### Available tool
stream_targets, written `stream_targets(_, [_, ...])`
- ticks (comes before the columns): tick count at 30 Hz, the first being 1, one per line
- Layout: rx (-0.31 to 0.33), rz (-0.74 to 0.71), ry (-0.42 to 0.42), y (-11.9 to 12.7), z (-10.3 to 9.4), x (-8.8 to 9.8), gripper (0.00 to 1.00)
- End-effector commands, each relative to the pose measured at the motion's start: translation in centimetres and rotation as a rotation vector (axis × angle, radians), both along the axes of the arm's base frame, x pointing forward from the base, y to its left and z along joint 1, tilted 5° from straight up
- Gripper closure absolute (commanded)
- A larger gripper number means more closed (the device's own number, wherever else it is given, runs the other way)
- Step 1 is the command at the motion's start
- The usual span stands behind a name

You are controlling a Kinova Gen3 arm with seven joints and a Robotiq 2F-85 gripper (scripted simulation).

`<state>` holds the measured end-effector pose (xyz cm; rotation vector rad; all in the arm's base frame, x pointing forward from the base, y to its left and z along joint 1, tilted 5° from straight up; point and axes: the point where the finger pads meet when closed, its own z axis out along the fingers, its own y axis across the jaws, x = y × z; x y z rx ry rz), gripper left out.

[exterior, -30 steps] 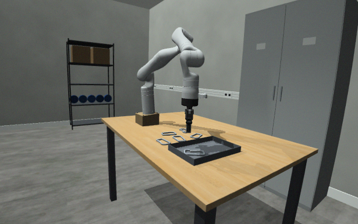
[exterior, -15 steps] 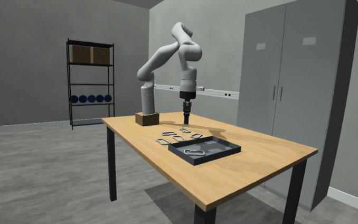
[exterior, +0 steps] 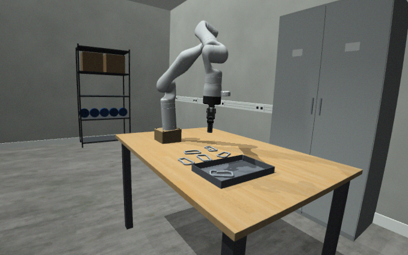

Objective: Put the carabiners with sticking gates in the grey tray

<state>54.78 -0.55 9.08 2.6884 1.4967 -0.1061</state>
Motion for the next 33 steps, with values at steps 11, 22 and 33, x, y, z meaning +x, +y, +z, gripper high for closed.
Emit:
stream_targets(11, [0.004, 0.005, -0.008, 2.0, 3.9, -3.2, 0.00])
stream_targets(22, [0.004, 0.005, -0.008, 2.0, 3.9, -3.2, 0.00])
stream_targets(33, [0.001, 0.000, -0.003, 3.5, 7.1, -6.4, 0.00])
